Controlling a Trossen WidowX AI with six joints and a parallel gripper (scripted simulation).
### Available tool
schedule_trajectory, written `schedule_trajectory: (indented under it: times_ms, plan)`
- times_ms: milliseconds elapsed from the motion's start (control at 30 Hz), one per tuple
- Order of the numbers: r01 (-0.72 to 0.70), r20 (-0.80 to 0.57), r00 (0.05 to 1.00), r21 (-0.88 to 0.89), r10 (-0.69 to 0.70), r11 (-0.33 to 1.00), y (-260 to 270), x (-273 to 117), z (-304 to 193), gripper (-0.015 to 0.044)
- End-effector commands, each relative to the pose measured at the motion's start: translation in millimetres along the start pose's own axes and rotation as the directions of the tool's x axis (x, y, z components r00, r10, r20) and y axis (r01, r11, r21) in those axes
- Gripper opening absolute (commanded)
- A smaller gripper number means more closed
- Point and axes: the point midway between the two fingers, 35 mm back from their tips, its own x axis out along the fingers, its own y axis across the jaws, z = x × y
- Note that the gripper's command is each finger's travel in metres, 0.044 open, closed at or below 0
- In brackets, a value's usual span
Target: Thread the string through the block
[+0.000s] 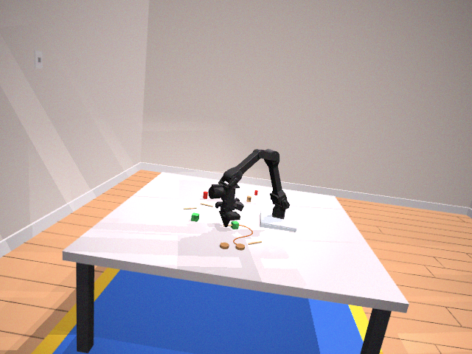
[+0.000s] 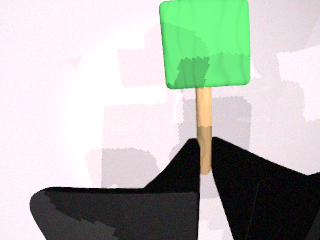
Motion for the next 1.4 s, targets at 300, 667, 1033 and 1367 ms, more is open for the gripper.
schedule_trajectory:
  times_ms: [300, 667, 1033, 1367]
  plan:
    - [0.0, 0.004, 1.0, -0.004, 0.0, 1.0, 0, 1, -17, 0.0]
    - [0.001, 0.001, 1.0, -0.003, -0.001, 1.0, 0, 0, -33, 0.0]
    - [0.001, 0.0, 1.0, -0.002, -0.001, 1.0, -2, 0, -48, 0.0]
    - [0.001, -0.001, 1.0, -0.001, -0.001, 1.0, -3, -1, -63, 0.0]
